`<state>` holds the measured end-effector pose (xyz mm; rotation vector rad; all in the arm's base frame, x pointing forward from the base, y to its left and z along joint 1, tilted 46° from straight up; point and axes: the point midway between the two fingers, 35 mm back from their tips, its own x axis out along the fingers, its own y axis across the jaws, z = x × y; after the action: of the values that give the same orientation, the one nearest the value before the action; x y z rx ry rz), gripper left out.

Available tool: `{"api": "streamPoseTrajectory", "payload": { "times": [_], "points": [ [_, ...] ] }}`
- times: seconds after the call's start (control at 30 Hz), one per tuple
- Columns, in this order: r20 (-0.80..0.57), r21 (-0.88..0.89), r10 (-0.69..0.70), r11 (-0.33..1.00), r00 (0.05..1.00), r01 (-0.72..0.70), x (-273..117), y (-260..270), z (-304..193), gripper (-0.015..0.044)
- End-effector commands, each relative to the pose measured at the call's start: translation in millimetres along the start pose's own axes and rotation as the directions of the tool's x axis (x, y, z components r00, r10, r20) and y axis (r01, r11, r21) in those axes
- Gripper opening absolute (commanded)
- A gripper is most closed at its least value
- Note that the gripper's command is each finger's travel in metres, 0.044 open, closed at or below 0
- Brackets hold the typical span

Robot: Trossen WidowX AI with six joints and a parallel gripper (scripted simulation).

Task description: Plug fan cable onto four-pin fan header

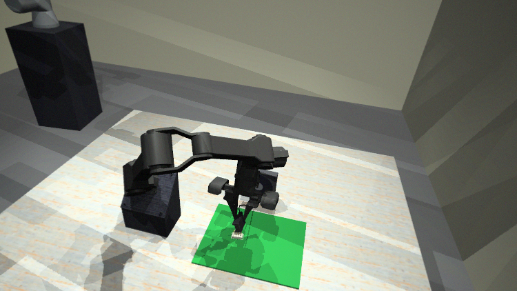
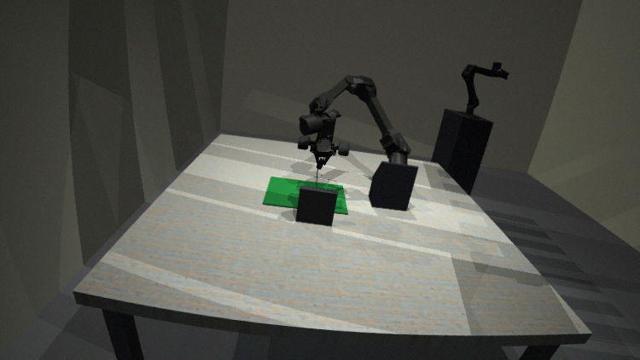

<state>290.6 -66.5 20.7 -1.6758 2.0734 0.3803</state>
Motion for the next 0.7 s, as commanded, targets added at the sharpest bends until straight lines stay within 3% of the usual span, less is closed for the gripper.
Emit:
{"api": "streamPoseTrajectory", "payload": {
  "times": [0.0,0.33,0.67],
  "points": [
    [0.003,0.011,-0.001,1.0,1.0,0.001,-5.9,-1.3,-2.8,0.0],
    [0.09,0.285,0.012,0.958,0.996,-0.038,-6.4,-23.7,-0.6,0.0],
    [0.191,0.569,0.007,0.814,0.981,-0.117,-7.3,-52.5,-1.5,0.0]
  ]
}}
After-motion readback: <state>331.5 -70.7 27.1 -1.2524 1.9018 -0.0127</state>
